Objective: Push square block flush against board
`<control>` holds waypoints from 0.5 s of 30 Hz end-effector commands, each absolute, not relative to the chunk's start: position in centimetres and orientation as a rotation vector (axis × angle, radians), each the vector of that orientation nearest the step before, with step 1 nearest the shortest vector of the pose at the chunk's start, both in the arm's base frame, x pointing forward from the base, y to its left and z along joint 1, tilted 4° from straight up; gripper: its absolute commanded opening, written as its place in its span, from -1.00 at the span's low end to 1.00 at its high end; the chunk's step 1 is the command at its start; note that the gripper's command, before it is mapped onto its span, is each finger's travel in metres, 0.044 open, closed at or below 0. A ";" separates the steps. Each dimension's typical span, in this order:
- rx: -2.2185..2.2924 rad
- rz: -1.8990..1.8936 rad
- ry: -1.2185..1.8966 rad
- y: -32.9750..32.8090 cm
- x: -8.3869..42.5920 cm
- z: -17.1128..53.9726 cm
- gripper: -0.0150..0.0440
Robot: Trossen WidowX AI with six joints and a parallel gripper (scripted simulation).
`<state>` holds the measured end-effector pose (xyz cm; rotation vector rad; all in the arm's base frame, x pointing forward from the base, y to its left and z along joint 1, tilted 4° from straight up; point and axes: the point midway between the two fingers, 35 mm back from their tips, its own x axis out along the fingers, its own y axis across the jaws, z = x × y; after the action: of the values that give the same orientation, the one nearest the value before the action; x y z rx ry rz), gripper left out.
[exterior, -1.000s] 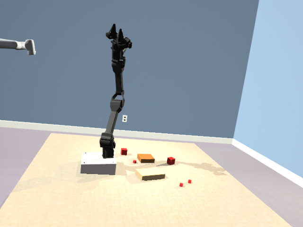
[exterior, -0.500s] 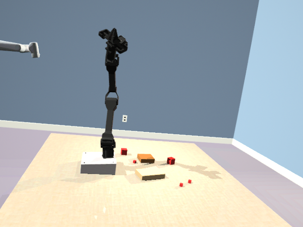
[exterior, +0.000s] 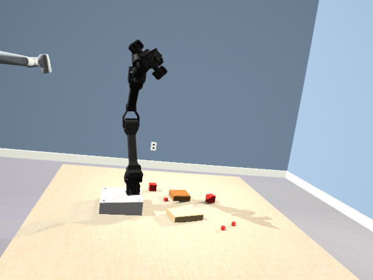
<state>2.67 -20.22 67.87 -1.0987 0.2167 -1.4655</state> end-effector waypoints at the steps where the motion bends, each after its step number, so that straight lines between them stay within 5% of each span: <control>1: -1.018 -1.391 0.220 -22.7 4.2 66.1 -0.49; 15: -0.802 -1.035 0.293 -28.8 14.2 57.8 -0.49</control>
<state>11.98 -28.02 59.69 -0.8406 0.2687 -1.1051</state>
